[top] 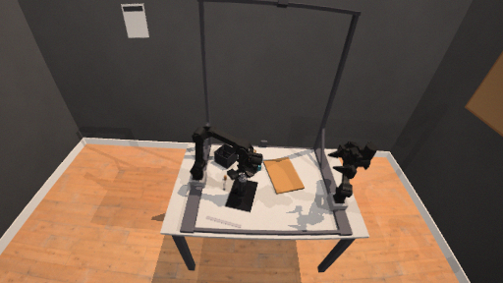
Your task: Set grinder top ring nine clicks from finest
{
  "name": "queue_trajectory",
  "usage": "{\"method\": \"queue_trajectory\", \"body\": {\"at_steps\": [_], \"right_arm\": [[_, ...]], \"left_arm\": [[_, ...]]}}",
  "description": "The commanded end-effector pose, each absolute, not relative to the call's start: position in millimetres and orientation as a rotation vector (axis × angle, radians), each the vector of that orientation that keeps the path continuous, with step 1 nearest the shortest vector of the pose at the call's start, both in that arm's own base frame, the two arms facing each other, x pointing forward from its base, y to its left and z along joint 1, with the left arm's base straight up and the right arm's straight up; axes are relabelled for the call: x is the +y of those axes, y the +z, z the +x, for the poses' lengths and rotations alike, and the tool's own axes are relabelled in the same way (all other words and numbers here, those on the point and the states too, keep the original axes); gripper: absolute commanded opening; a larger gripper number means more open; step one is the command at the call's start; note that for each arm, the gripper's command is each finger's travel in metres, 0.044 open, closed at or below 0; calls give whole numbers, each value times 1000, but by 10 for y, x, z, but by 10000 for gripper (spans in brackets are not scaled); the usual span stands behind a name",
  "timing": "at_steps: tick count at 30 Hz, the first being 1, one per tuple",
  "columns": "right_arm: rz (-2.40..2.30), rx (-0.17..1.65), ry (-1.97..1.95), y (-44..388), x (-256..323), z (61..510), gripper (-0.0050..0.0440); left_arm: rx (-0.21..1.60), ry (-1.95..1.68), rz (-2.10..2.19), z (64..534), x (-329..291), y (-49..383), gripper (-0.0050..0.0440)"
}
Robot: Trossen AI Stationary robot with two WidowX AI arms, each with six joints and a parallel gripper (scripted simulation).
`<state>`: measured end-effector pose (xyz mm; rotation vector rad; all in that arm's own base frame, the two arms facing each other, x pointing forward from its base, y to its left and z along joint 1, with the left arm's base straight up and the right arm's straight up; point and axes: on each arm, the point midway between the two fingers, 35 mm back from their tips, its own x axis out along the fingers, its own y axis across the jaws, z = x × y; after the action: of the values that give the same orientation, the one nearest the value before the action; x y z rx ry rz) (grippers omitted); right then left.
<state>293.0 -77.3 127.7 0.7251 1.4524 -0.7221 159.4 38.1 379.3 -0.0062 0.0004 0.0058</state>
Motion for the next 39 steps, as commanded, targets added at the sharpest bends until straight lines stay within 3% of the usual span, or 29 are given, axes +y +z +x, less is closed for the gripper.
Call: {"method": "queue_trajectory", "body": {"at_steps": [1,39], "right_arm": [[724,1426,-715,1346,-782,2950,294],[180,1541,-184,1349,-786,2951,294]], "left_arm": [[-2,0,5,1593,371,3823,400],[-1,2,0,1595,375,3824,400]]}}
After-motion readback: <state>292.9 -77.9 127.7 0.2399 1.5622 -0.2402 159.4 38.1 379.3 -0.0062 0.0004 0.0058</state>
